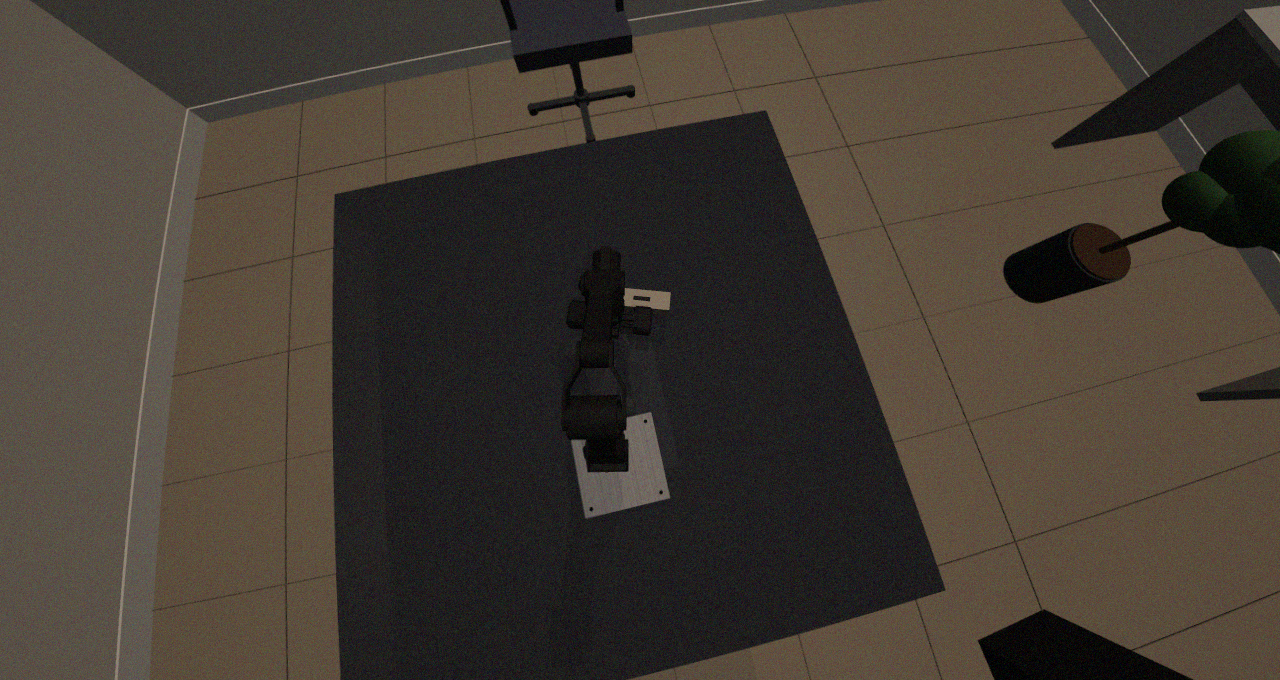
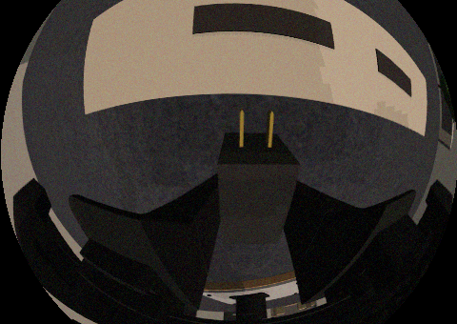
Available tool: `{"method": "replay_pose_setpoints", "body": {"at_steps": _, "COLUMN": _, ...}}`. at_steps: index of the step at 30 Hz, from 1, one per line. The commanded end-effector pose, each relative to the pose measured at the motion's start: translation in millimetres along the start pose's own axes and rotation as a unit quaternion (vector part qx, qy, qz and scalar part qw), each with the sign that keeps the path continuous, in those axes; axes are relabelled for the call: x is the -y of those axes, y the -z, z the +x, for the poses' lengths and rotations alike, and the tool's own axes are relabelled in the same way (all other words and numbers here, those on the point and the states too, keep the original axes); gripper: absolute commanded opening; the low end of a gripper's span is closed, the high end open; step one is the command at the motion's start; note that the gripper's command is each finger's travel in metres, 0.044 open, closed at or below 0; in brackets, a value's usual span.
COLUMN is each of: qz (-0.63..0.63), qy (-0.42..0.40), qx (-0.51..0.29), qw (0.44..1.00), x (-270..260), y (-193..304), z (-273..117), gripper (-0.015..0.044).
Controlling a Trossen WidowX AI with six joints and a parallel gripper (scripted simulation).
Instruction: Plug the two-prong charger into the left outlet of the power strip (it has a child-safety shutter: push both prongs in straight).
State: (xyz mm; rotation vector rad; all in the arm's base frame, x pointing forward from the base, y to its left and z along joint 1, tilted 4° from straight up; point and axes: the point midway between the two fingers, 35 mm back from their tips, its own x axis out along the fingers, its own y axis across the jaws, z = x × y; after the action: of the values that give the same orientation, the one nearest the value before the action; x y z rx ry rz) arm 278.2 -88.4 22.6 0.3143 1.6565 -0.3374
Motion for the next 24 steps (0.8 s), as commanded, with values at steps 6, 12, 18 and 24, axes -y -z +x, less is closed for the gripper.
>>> {"method": "replay_pose_setpoints", "body": {"at_steps": 6, "qz": 0.002, "qy": -0.001, "qx": 0.001, "qw": 1.000, "x": 0.0, "y": -2.6, "z": -1.4, "gripper": 0.0000}}
{"method": "replay_pose_setpoints", "body": {"at_steps": 12, "qz": 0.002, "qy": -0.001, "qx": 0.001, "qw": 1.000, "x": 0.0, "y": -3.6, "z": -1.5, "gripper": 0.0000}}
{"method": "replay_pose_setpoints", "body": {"at_steps": 18, "qz": 0.002, "qy": -0.001, "qx": 0.001, "qw": 1.000, "x": -0.1, "y": -4.6, "z": -1.6, "gripper": 0.0000}}
{"method": "replay_pose_setpoints", "body": {"at_steps": 24, "qz": 0.002, "qy": -0.001, "qx": 0.002, "qw": 1.000, "x": -0.1, "y": -5.7, "z": -1.7, "gripper": 0.0000}}
